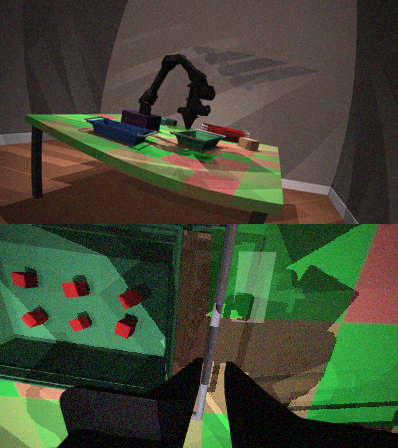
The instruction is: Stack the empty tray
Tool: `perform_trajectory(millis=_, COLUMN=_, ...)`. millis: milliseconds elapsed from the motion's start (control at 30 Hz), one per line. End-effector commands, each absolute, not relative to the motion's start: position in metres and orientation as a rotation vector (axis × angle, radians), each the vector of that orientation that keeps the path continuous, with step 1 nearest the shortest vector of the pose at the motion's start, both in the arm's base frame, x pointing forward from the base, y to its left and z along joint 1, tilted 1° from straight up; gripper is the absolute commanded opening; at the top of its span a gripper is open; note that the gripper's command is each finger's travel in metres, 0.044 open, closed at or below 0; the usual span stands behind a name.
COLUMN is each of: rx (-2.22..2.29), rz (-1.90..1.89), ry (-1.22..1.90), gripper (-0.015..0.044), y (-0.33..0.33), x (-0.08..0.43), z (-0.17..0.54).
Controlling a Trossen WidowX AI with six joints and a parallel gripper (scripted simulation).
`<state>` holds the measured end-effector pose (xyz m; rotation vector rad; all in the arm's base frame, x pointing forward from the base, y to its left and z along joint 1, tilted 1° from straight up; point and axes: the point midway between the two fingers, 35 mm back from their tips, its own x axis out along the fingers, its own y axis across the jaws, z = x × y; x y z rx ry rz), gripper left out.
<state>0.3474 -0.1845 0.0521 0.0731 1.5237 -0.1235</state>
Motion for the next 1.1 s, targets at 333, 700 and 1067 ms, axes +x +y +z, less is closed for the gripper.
perform_trajectory(millis=333, rx=0.094, rz=-0.126, ry=1.524, gripper=0.0082, y=-0.184, x=0.352, z=-0.006)
perform_trajectory(millis=700, rx=0.095, rz=-0.126, ry=1.524, gripper=0.0082, y=-0.176, x=0.352, z=0.006)
perform_trajectory(millis=1067, rx=0.097, rz=-0.124, ry=1.524, gripper=0.0082, y=-0.149, x=0.355, z=0.024)
